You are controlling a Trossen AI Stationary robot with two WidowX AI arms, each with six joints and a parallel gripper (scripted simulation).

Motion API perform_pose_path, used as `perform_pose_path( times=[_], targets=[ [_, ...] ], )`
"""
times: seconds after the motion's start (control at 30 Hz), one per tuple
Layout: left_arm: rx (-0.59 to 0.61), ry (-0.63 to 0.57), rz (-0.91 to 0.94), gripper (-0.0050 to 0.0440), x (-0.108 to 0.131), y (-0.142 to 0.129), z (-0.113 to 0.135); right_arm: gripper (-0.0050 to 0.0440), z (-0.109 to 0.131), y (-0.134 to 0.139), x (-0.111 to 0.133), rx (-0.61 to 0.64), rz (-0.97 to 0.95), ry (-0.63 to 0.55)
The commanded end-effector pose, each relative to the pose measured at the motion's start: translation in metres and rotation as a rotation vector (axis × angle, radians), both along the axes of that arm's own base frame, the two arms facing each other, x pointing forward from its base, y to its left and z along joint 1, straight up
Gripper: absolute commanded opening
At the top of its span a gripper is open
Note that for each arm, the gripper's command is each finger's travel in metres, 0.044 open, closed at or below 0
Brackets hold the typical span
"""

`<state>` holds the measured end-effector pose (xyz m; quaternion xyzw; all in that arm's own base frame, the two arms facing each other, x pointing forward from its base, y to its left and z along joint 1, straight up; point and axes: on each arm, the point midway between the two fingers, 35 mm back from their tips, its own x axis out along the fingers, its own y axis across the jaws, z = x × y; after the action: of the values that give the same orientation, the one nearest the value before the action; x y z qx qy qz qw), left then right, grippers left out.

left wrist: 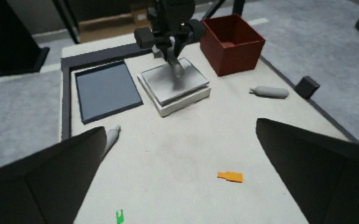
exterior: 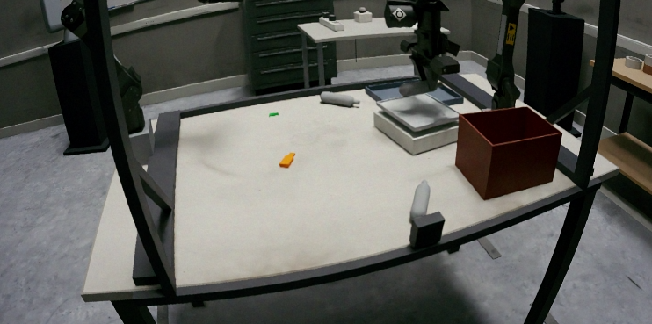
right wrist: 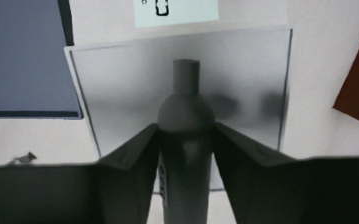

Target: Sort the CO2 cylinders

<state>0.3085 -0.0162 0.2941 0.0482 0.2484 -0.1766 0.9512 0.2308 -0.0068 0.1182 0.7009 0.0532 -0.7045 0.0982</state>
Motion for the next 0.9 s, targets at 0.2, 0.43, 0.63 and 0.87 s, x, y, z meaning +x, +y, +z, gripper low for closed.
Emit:
perform_pose_path(
  times=[0.2,0.43,0.63,0.87],
  targets=[
    [0.005,0.023,0.095,0.0440,0.099,-0.053,-0.026,-0.0050,-0.008,0.000,0.003,0.000,-0.002,-0.025],
    [0.000,0.018,0.131,0.0440,0.127,-0.084,-0.041,-0.0050,-0.007,0.001,0.005,0.000,-0.002,-0.033],
    [-0.003,0.015,0.144,0.0440,0.136,-0.097,-0.048,-0.0050,-0.006,0.000,0.005,0.000,-0.001,-0.032],
    [0.001,0.018,0.142,0.0440,0.133,-0.095,-0.049,-0.0050,-0.010,0.001,0.002,0.000,-0.002,-0.026]
  ],
)
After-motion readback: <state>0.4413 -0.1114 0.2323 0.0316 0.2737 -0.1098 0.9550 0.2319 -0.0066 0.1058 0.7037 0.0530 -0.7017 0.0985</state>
